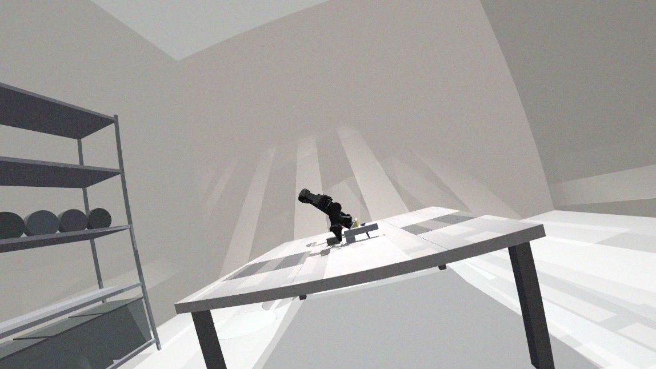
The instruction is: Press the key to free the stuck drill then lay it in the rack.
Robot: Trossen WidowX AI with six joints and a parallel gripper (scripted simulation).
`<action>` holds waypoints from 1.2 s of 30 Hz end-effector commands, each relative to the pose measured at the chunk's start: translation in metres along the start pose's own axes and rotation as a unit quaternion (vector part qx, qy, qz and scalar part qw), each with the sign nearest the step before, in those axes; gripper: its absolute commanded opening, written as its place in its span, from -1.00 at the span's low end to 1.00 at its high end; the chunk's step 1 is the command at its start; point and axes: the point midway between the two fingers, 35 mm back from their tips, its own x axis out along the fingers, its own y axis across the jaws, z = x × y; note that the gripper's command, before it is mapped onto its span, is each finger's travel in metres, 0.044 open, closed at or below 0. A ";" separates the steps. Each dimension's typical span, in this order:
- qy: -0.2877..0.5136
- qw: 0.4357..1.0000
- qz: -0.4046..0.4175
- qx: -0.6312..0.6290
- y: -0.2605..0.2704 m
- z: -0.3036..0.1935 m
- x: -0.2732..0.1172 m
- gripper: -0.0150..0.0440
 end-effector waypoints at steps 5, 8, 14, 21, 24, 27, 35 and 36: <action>0.003 1.000 0.000 0.000 0.000 -0.008 0.000 -0.49; 0.003 1.000 0.000 0.000 0.000 -0.011 0.000 -0.49; 0.003 1.000 0.000 0.000 0.000 -0.018 -0.001 -0.49; 0.003 1.000 0.000 0.000 -0.001 -0.027 -0.001 -0.49; 0.003 1.000 0.000 0.000 -0.001 -0.031 -0.002 -0.49; 0.003 1.000 0.000 0.000 -0.001 -0.035 -0.002 -0.49; 0.003 1.000 0.005 -0.003 0.000 -0.039 0.001 -0.40; 0.003 1.000 0.005 -0.003 0.000 -0.039 0.001 -0.31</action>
